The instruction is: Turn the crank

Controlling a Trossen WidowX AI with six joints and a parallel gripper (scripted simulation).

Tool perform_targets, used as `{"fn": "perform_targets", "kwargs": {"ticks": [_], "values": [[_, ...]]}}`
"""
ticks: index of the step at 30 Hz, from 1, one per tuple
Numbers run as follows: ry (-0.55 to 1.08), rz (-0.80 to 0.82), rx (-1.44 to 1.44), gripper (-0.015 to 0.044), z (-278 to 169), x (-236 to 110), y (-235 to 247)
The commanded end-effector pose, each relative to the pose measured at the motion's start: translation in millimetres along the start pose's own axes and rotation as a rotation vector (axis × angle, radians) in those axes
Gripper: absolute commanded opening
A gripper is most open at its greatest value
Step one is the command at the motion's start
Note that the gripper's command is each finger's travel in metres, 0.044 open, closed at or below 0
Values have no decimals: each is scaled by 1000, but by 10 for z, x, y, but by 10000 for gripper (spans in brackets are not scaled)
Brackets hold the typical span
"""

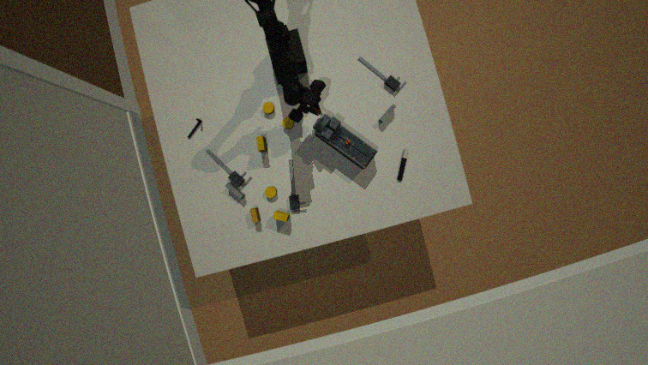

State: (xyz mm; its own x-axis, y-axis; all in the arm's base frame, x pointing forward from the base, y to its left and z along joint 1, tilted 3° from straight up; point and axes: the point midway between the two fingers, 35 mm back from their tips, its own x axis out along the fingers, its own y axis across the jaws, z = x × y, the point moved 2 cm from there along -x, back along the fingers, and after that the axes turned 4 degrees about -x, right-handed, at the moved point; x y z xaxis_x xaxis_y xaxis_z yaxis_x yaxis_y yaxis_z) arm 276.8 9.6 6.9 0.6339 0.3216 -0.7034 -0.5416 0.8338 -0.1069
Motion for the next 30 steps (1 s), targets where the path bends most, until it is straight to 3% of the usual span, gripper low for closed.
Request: {"fn": "perform_targets", "kwargs": {"ticks": [1, 30], "values": [[-5, -1, 3, 0, 30, -32, 1], [-5, -1, 3, 0, 86, -89, -25]]}}
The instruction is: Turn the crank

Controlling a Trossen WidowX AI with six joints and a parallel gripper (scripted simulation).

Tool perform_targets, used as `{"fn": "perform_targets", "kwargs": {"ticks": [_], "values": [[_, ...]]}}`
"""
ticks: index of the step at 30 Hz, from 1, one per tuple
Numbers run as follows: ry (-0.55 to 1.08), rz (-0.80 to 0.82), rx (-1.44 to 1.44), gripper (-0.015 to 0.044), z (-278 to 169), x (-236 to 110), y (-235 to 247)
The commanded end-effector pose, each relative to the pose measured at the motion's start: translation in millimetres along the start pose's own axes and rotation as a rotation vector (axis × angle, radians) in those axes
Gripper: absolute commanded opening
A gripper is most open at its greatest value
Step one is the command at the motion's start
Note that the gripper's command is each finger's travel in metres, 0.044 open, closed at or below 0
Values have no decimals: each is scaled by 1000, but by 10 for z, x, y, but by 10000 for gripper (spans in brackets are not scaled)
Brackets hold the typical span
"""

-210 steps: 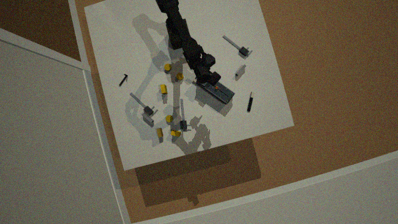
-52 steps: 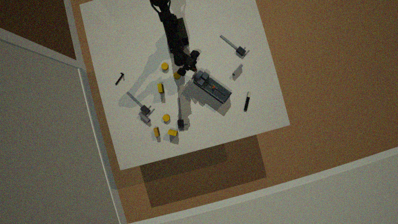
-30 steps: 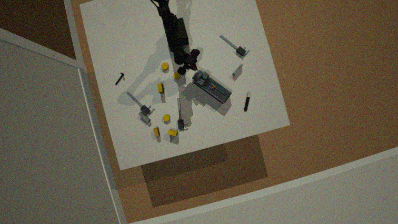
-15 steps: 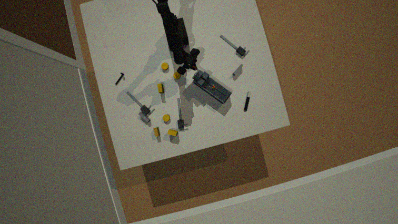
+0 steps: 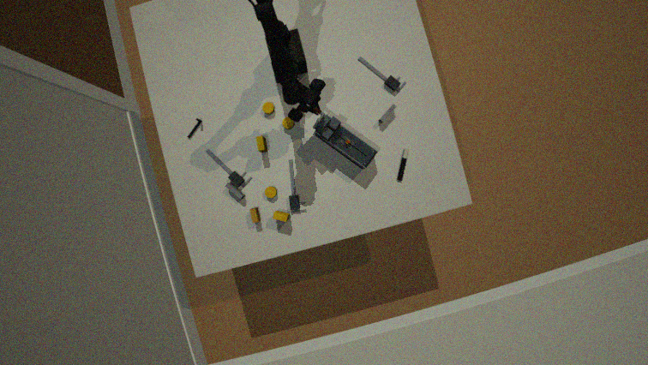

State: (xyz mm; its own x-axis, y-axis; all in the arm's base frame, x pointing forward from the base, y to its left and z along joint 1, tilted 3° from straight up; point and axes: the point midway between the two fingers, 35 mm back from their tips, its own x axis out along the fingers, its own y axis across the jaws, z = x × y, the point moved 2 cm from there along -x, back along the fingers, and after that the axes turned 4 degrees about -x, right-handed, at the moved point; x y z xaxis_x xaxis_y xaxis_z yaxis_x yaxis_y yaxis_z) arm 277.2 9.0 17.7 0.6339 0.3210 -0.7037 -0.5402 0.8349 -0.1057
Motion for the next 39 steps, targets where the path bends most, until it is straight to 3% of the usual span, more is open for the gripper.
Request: {"fn": "perform_targets", "kwargs": {"ticks": [1, 33, 39], "values": [[-6, 0, 1, 0, 10, -14, -6], [-2, 0, 1, 0, 4, -5, -3], [-2, 0, 1, 157, 4, -5, -3]]}}
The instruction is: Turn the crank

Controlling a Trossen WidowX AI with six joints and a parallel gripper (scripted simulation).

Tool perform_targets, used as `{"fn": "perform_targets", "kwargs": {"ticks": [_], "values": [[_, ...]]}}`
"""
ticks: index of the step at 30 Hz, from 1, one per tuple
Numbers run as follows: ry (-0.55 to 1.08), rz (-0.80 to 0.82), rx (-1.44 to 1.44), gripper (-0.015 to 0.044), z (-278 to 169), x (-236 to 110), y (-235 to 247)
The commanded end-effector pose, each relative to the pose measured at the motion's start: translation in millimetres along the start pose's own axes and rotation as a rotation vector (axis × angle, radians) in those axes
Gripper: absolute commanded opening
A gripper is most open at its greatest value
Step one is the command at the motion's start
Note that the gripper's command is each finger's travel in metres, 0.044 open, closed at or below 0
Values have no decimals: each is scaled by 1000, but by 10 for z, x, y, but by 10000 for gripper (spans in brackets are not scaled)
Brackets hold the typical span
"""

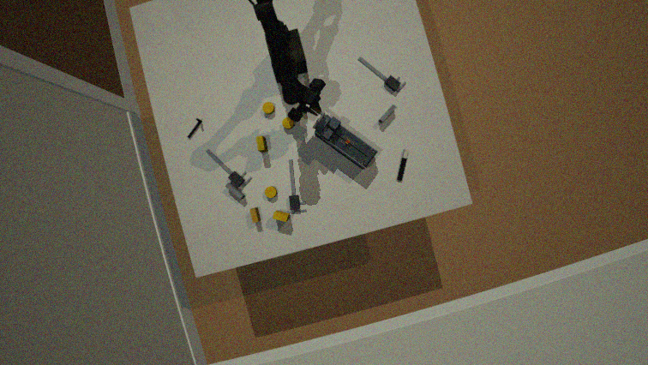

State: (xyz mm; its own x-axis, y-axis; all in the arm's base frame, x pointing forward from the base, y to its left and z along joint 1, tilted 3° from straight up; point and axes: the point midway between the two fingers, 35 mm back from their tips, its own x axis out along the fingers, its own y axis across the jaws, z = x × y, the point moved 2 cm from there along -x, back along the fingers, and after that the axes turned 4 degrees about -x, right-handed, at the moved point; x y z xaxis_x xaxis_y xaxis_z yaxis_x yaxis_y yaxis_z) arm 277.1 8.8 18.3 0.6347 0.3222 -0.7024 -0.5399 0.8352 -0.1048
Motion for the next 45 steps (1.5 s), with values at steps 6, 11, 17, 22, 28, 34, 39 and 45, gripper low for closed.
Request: {"fn": "perform_targets", "kwargs": {"ticks": [6, 11, 17, 22, 28, 34, 39, 45], "values": [[0, -1, 0, 315, 1, 0, -2], [0, -1, 0, 440, 1, 0, -2], [-1, -1, 0, 440, 107, -86, -21], [-1, -1, 0, 440, 220, -195, -32], [-1, 0, 0, 440, 346, -340, -30], [0, 2, -1, 440, 495, -463, -54], [2, 6, -2, 440, 753, -724, -67], [8, 11, -25, 440, 892, -871, -65]]}}
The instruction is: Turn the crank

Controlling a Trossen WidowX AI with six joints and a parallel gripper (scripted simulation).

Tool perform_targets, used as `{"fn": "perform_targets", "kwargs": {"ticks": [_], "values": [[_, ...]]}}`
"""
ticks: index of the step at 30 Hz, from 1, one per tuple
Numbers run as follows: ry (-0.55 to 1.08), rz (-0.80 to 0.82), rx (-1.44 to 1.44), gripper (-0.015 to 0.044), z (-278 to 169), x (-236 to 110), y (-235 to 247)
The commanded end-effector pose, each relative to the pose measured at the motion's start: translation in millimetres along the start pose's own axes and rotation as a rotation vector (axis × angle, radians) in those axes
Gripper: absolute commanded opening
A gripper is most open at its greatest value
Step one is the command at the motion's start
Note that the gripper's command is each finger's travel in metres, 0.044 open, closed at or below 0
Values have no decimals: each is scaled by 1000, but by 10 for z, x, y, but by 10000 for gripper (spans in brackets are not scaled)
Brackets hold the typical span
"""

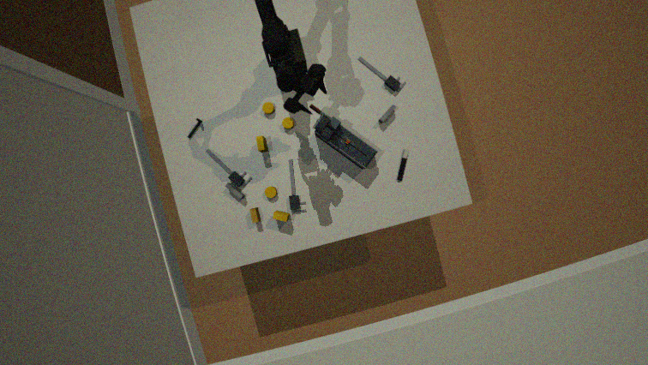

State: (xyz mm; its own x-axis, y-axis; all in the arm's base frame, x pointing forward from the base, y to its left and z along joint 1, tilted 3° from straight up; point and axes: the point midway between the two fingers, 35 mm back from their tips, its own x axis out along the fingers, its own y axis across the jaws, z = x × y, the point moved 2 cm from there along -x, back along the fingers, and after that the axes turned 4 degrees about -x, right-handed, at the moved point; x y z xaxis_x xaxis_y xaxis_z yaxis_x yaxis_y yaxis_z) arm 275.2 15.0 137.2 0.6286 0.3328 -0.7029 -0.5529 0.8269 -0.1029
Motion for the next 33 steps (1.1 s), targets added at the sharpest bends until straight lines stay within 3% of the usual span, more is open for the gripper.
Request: {"fn": "perform_targets", "kwargs": {"ticks": [1, 33], "values": [[15, 3, -44, 440, 67, -41, -17], [171, 234, -1125, 440, 1009, 372, -384]]}}
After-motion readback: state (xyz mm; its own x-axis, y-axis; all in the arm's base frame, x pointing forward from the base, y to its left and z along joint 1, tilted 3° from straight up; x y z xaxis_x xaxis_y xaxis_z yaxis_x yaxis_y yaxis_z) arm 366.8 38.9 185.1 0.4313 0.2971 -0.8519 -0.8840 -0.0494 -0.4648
